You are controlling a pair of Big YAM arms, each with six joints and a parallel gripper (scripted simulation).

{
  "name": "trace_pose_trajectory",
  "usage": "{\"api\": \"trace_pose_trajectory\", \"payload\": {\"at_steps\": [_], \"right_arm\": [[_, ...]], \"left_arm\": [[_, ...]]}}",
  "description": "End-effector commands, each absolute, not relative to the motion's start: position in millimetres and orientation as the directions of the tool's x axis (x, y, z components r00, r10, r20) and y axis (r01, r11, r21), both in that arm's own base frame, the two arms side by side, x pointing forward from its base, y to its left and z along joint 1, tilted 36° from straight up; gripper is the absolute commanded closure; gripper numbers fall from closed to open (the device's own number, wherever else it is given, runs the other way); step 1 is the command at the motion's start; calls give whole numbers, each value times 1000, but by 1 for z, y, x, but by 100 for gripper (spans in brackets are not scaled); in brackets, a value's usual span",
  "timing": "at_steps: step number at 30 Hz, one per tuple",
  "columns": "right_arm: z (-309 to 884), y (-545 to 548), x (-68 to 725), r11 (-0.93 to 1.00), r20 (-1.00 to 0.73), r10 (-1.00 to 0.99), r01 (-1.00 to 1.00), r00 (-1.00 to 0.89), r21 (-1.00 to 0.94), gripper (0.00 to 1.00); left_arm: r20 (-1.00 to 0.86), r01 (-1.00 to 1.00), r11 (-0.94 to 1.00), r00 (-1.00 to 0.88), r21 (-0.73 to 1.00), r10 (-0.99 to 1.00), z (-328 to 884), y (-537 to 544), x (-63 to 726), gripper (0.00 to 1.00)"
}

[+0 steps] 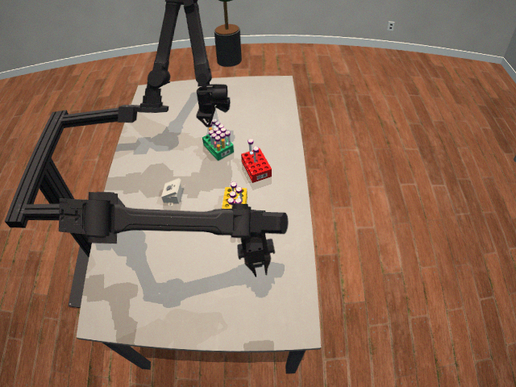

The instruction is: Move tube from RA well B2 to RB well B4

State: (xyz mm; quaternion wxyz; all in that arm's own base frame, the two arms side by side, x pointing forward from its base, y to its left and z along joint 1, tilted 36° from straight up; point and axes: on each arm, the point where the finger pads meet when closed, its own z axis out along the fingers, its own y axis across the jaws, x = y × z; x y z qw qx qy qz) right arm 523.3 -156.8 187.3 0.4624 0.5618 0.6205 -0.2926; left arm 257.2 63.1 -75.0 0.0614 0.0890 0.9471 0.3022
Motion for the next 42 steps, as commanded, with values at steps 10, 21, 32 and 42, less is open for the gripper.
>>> {"api": "trace_pose_trajectory", "payload": {"at_steps": [10,21,32,42], "right_arm": [[199,-155,530,201,-901,426,962,83,184,70],[199,-155,530,201,-901,426,962,83,184,70],[199,-155,530,201,-901,426,962,83,184,70],[199,-155,530,201,-901,426,962,83,184,70]], "left_arm": [[-43,138,800,-979,584,200,-81,69,252,76],[-60,133,801,-977,584,206,-77,65,258,70],[-60,133,801,-977,584,206,-77,65,258,70],[-60,133,801,-977,584,206,-77,65,258,70]]}}
